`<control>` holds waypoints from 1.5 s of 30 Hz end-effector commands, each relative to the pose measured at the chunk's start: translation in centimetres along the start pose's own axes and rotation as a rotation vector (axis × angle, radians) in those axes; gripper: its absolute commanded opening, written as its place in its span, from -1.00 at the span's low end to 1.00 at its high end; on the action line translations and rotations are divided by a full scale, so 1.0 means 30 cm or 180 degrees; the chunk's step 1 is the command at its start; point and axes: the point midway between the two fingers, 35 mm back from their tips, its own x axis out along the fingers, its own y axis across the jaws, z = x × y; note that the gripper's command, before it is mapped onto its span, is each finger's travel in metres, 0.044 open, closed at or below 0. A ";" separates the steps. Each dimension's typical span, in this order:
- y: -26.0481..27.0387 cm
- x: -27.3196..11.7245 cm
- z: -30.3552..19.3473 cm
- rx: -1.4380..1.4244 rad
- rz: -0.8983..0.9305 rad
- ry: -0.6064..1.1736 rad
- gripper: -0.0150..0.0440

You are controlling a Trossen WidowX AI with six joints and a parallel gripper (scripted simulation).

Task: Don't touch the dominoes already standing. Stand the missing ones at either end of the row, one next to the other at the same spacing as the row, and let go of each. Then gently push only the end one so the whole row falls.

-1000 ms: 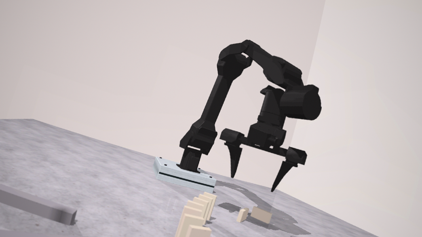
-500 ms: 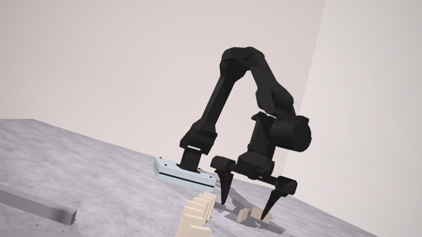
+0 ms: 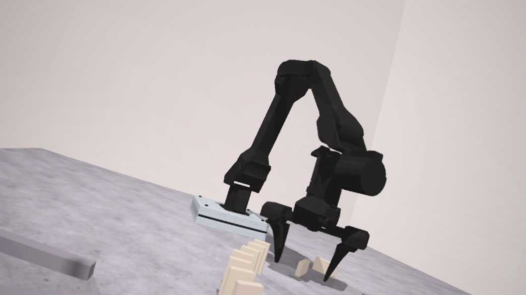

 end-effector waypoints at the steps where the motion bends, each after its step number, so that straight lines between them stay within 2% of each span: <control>1: -0.007 0.010 -0.003 0.0007 -0.0024 0.0010 0.82; 15: -0.007 0.010 -0.003 0.0007 -0.0024 0.0010 -0.41; 23: -0.006 -0.016 -0.003 0.0007 -0.0024 0.0010 -0.41; 36: 0.002 -0.501 0.009 0.0007 -0.0023 0.0008 -0.41; 41: -0.011 -0.508 0.031 -0.0123 -0.0023 0.0006 -0.41; 45: -0.099 -0.509 0.150 -0.0878 -0.0027 -0.0004 -0.41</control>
